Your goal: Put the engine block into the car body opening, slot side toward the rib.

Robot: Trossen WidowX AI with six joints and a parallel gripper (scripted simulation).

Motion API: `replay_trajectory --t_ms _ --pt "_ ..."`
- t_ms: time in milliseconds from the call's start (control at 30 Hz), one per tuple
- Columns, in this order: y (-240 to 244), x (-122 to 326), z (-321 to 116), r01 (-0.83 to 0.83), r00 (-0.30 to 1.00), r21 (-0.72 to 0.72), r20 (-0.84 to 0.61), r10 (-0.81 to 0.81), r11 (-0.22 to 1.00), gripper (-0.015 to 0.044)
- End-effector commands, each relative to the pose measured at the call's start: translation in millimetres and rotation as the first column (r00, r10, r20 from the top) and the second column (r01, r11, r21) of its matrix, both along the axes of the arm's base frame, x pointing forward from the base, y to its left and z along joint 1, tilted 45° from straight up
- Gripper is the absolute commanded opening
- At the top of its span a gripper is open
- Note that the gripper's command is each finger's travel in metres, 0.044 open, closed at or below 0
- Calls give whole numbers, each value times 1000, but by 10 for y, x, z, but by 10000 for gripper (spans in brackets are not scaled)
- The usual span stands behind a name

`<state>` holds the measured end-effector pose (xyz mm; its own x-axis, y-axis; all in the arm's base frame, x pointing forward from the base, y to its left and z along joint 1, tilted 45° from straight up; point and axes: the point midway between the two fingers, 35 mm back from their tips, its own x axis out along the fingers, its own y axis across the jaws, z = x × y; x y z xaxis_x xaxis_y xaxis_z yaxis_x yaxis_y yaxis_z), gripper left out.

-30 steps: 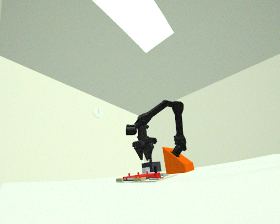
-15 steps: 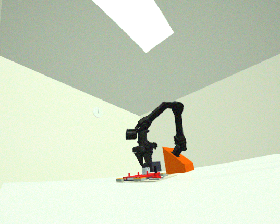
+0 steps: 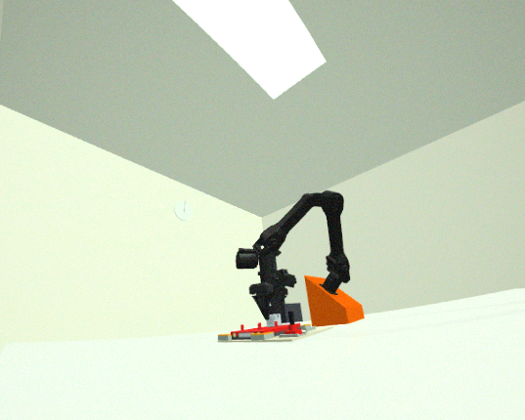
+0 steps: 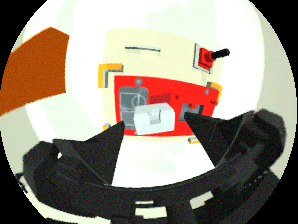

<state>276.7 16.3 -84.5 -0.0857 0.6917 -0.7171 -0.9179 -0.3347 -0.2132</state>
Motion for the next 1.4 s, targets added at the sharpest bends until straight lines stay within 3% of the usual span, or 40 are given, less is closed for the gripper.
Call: replay_trajectory --t_ms 0,100,367,600,833,1367 --pt "52 -22 -47 3 1000 6 -7 -3 1000 440" --pt "68 -26 -62 3 1000 6 -7 -3 1000 440" --pt "68 -26 -62 3 1000 6 -7 -3 1000 230" --pt "68 -26 -62 3 1000 6 -7 -3 1000 183" --pt "-27 11 18 4 1000 3 -6 -4 1000 0" --pt "-373 92 340 5 1000 -3 -6 -5 1000 0"
